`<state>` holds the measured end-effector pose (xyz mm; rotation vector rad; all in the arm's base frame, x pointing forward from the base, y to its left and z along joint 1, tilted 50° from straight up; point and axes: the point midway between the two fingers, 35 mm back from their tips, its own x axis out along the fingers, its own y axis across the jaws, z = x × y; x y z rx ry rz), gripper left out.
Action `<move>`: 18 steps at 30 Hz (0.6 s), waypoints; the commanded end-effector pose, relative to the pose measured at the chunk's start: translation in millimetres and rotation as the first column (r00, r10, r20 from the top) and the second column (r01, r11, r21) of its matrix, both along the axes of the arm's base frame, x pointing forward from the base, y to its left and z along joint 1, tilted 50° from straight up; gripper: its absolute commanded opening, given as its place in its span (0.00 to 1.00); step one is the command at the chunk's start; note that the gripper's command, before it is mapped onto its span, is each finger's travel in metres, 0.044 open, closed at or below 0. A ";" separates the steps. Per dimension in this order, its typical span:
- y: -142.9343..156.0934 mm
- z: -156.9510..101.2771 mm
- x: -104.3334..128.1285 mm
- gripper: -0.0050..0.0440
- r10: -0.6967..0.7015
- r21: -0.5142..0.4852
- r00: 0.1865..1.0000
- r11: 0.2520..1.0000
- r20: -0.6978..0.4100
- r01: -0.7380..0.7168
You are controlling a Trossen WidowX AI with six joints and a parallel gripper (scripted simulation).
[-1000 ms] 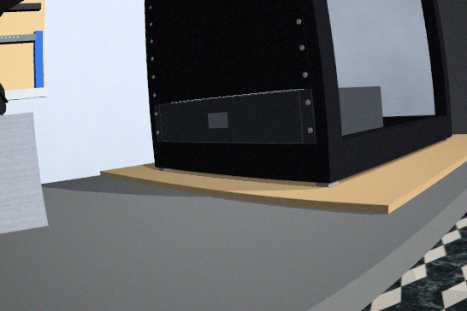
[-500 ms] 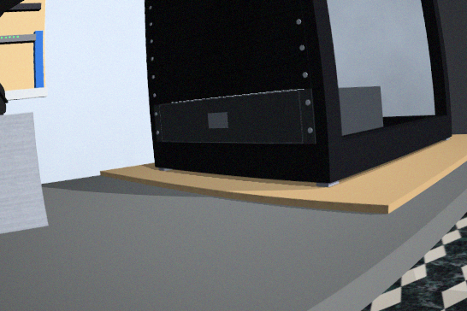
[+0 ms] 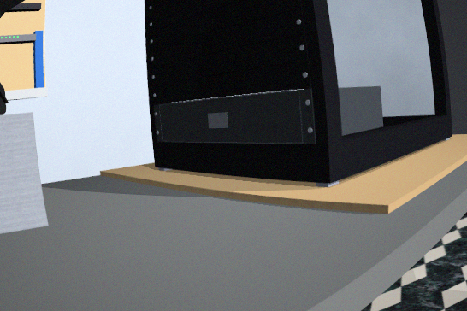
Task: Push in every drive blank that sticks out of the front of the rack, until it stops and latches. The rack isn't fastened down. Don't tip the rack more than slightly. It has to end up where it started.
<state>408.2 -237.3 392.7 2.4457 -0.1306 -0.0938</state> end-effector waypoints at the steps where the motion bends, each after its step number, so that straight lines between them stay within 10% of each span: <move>1: -0.8 8.6 1.5 0.00 -0.004 -0.013 1.000 1.000 0.016 0.004; 18: -1.2 8.6 4.5 0.00 -0.004 -0.013 1.000 1.000 0.016 0.004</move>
